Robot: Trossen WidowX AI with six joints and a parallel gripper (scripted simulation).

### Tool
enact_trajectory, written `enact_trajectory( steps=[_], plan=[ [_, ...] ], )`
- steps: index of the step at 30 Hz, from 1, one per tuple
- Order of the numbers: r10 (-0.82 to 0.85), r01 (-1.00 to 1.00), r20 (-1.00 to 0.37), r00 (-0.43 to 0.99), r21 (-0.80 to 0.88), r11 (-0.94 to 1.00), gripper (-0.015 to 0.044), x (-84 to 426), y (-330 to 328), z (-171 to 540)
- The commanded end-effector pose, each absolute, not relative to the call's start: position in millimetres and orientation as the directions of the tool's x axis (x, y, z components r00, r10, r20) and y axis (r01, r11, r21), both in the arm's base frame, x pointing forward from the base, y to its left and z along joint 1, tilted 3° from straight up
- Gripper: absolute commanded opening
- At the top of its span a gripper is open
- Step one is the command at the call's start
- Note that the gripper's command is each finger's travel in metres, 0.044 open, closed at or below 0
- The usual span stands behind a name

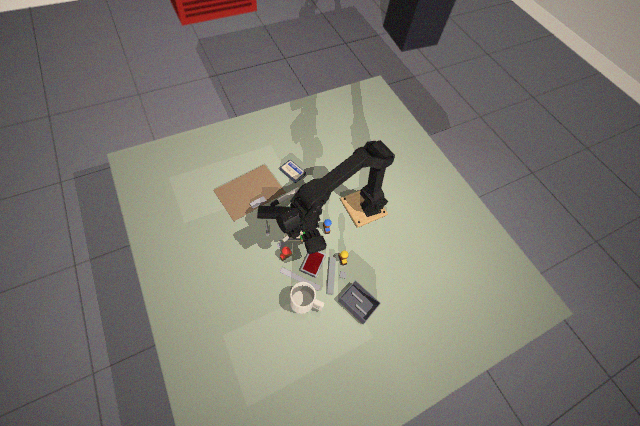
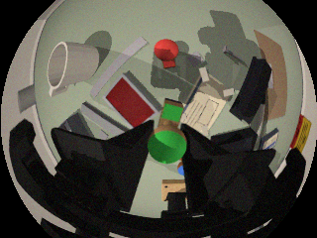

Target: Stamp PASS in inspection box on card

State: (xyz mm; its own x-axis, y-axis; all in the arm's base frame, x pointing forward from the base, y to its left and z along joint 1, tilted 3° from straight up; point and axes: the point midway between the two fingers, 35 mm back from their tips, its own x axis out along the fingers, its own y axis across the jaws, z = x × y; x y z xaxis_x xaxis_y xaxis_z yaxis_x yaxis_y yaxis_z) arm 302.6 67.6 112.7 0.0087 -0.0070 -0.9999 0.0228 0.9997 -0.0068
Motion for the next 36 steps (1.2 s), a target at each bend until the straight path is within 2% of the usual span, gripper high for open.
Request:
enact_trajectory(
  steps=[1,11,36],
  plan=[
    [-0.011,0.056,-1.000,0.010,-0.010,0.998,0.0000,300,44,114],
    [-0.017,0.135,-1.000,0.011,-0.015,0.991,0.0000,291,-4,115],
    [-0.017,0.136,-1.000,0.014,-0.015,0.991,0.0000,292,-6,102]
  ],
)
